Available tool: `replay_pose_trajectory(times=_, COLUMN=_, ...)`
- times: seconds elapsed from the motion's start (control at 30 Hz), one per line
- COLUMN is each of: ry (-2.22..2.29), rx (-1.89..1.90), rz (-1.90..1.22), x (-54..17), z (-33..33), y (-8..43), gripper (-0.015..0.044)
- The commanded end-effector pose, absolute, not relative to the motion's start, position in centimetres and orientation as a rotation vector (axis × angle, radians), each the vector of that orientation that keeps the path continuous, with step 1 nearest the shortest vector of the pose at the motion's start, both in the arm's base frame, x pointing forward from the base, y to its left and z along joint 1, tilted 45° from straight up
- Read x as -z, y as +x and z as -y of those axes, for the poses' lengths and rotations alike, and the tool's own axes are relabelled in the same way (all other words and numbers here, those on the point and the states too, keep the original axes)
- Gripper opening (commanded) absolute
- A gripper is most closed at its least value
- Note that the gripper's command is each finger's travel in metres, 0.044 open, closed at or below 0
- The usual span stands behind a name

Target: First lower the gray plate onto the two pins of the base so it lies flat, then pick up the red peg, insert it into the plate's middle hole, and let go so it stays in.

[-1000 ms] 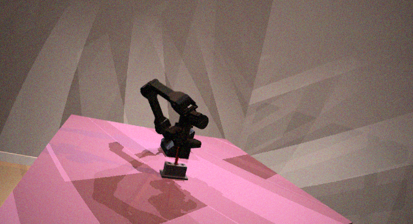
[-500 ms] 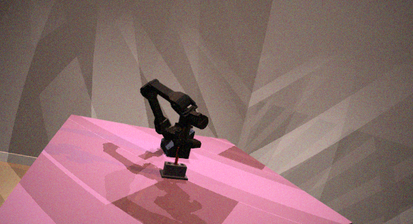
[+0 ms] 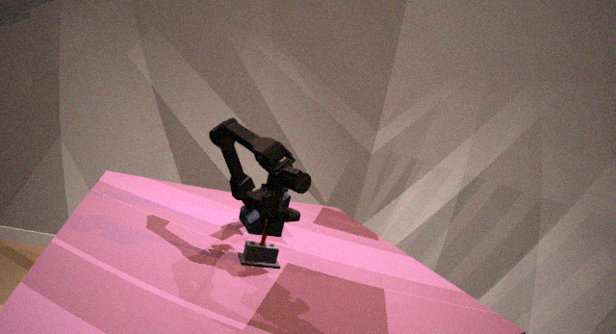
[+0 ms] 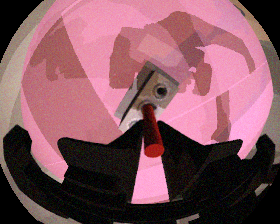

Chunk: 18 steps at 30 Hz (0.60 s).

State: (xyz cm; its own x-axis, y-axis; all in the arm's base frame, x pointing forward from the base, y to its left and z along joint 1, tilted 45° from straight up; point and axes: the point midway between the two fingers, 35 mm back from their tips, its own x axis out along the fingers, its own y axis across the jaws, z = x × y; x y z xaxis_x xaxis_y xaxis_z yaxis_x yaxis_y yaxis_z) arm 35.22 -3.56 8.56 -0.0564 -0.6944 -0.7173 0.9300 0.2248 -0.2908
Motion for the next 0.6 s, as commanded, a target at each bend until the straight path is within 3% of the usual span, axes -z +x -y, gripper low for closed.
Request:
replay_pose_trajectory(times=0.0, ry=0.330, rx=1.363, rz=-0.907, x=-8.58, z=3.56, y=35.23, gripper=0.0000)
replay_pose_trajectory(times=0.1, ry=0.330, rx=1.363, rz=-0.907, x=-8.58, z=3.56, y=35.23, gripper=0.0000)
replay_pose_trajectory(times=0.3, ry=0.330, rx=1.363, rz=-0.907, x=-8.58, z=3.56, y=35.23, gripper=0.0150)
replay_pose_trajectory(times=0.57, ry=0.330, rx=1.363, rz=-0.907, x=-8.58, z=3.56, y=35.23, gripper=0.0150)
